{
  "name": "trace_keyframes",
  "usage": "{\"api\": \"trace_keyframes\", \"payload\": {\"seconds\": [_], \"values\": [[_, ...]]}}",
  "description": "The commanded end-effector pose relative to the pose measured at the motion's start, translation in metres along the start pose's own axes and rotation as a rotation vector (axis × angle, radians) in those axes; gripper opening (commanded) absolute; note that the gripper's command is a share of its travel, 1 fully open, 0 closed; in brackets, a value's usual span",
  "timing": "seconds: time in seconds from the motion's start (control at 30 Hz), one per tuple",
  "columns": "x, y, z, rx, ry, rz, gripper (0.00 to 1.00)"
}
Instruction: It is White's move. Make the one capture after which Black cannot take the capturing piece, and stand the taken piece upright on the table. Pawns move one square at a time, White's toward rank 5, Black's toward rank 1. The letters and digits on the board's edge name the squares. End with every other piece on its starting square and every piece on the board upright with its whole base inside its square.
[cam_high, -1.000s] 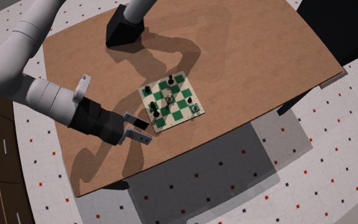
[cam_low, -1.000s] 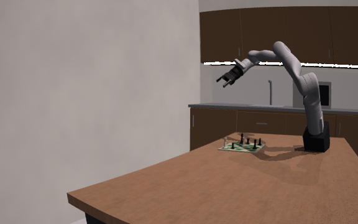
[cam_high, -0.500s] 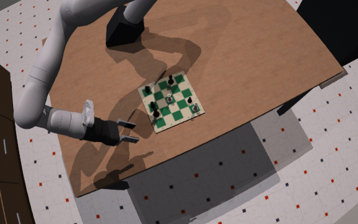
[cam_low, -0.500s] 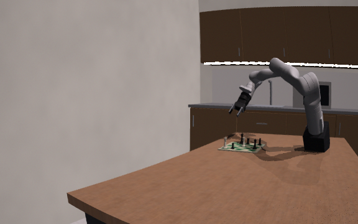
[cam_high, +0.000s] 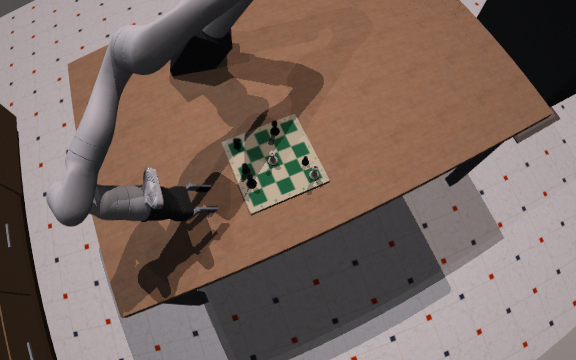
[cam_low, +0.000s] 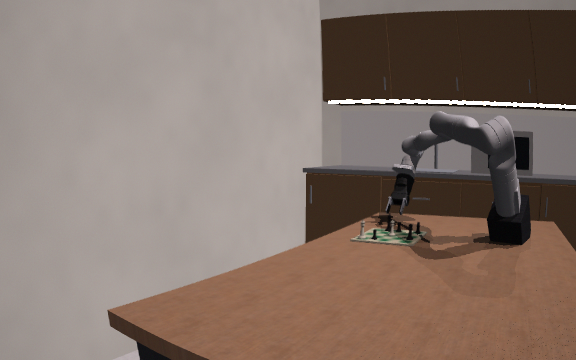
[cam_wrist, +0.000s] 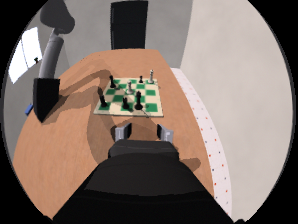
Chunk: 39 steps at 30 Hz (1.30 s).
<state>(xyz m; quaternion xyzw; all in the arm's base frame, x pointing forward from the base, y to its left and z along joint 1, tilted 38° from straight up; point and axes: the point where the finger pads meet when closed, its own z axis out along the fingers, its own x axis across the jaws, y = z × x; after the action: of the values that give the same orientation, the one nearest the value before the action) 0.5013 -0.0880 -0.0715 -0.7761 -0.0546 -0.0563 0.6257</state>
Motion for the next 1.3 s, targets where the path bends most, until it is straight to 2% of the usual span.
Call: {"api": "trace_keyframes", "payload": {"seconds": [0.0,0.37,1.27], "values": [[-0.006,0.006,0.011,0.007,-0.019,0.011,1.0],[-0.021,0.017,0.021,0.004,-0.063,0.031,1.0],[-0.021,0.017,0.022,0.004,-0.065,0.032,1.0]]}}
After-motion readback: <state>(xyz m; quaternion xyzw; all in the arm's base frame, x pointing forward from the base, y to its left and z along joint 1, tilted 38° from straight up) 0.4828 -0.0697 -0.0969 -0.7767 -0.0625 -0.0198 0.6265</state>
